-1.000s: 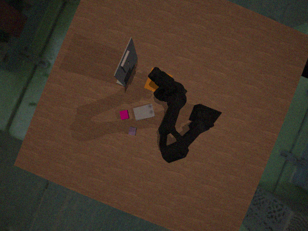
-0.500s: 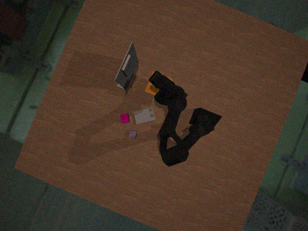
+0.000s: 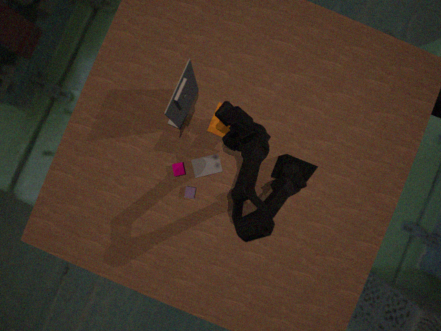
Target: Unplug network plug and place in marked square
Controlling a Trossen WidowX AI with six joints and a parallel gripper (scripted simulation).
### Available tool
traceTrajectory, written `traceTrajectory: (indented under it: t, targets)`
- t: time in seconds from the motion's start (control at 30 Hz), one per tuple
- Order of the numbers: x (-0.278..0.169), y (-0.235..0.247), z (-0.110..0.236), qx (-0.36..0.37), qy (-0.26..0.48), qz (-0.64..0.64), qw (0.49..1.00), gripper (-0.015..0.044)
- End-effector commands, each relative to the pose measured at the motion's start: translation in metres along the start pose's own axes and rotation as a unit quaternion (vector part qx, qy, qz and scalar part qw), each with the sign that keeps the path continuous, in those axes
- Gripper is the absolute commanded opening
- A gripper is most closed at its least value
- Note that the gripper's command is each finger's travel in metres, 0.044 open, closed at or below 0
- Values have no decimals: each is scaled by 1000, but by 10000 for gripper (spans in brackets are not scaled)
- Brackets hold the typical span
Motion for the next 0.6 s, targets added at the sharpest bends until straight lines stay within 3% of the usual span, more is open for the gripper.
traceTrajectory:
  t: [0.0,0.57]
  targets:
    - [0,1,6,0,-1,2,1000,156]
    - [-1,-4,22,1,1,1,1000,156]
Point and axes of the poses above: the point midway between the two fingers, 35 mm back from their tips, its own z axis back along the fingers, its own y axis across the jaws, x = y × z, the point moved 4 cm from there along z, back along the fingers
